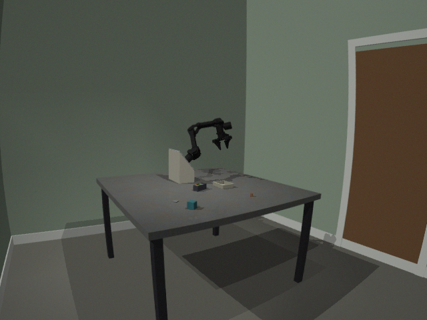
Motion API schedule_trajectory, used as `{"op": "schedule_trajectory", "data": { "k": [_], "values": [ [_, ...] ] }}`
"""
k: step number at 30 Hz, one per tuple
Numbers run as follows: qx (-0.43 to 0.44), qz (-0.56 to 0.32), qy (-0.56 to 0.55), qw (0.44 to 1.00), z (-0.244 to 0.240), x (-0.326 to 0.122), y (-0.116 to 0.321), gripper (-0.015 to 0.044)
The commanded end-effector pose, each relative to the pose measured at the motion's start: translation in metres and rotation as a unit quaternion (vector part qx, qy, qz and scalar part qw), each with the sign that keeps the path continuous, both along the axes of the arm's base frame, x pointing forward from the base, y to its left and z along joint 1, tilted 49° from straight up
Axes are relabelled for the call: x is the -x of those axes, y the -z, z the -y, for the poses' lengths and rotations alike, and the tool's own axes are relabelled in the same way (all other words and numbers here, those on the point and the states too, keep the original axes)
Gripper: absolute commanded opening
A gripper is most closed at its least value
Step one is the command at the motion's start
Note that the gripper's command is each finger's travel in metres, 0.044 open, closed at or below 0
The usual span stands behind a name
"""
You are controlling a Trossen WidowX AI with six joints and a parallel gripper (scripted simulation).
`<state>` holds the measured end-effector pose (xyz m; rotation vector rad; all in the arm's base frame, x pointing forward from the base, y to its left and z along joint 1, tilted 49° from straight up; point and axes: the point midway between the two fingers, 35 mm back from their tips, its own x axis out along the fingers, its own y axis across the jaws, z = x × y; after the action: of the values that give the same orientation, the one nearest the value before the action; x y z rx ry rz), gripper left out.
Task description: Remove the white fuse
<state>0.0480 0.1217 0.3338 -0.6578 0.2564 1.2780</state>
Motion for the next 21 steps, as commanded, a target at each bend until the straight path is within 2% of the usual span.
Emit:
{"op": "schedule_trajectory", "data": {
  "k": [1, 6, 13, 21],
  "values": [
    [0.0, -0.001, 0.001, 1.0, 0.0, -0.001, 0.0, 0.0374],
    [0.011, -0.052, 0.028, 0.998, -0.009, -0.05, 0.015, 0.0242],
    [0.028, -0.174, 0.106, 0.979, 0.0, -0.153, 0.077, 0.0063],
    [0.036, -0.306, 0.191, 0.932, 0.039, -0.223, 0.172, 0.0063]
  ]
}}
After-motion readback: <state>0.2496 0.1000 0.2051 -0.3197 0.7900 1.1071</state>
